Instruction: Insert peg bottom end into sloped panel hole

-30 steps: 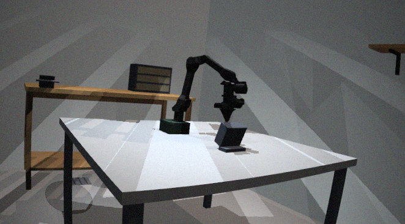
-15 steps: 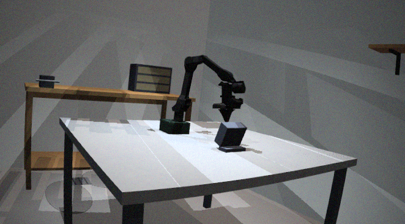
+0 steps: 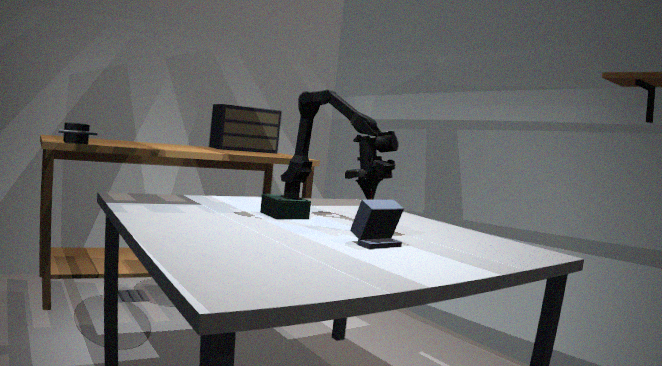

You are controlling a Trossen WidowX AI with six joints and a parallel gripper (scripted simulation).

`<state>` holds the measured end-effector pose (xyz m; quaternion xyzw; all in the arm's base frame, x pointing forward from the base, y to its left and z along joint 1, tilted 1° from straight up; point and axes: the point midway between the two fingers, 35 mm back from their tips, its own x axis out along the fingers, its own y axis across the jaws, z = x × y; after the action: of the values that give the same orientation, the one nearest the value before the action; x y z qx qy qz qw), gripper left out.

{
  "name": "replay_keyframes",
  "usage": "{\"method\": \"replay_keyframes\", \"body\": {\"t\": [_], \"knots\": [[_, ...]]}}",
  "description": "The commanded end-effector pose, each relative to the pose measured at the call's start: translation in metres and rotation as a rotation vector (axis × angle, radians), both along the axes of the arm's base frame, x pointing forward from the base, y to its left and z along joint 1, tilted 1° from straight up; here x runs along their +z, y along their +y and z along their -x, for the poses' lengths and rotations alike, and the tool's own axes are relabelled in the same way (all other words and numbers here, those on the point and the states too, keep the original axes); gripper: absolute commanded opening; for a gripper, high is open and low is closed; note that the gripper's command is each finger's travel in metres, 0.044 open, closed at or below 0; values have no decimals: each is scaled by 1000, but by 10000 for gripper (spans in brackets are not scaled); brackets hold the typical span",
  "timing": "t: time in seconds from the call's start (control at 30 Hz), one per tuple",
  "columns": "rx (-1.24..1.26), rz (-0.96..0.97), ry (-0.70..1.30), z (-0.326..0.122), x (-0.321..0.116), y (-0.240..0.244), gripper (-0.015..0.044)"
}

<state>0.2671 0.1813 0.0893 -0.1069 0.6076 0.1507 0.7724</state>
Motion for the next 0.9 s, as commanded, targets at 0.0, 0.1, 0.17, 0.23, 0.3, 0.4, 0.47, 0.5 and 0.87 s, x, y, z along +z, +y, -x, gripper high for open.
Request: {"method": "replay_keyframes", "body": {"t": [0.0,0.1,0.17,0.23,0.3,0.4,0.47,0.5,0.87], "knots": [[-19,-1,-9,1,-3,-3,0],[-29,-7,-22,0,-4,-4,0],[-35,-11,-30,0,-4,-5,0],[-42,-16,-38,-1,-4,-6,0],[-49,-20,-47,-1,-5,-6,0],[-59,-27,-59,-2,-5,-8,0],[-66,-31,-68,-2,-5,-8,0],[-69,-34,-72,-2,-5,-9,0],[-106,-59,-118,-4,-6,-13,0]]}}
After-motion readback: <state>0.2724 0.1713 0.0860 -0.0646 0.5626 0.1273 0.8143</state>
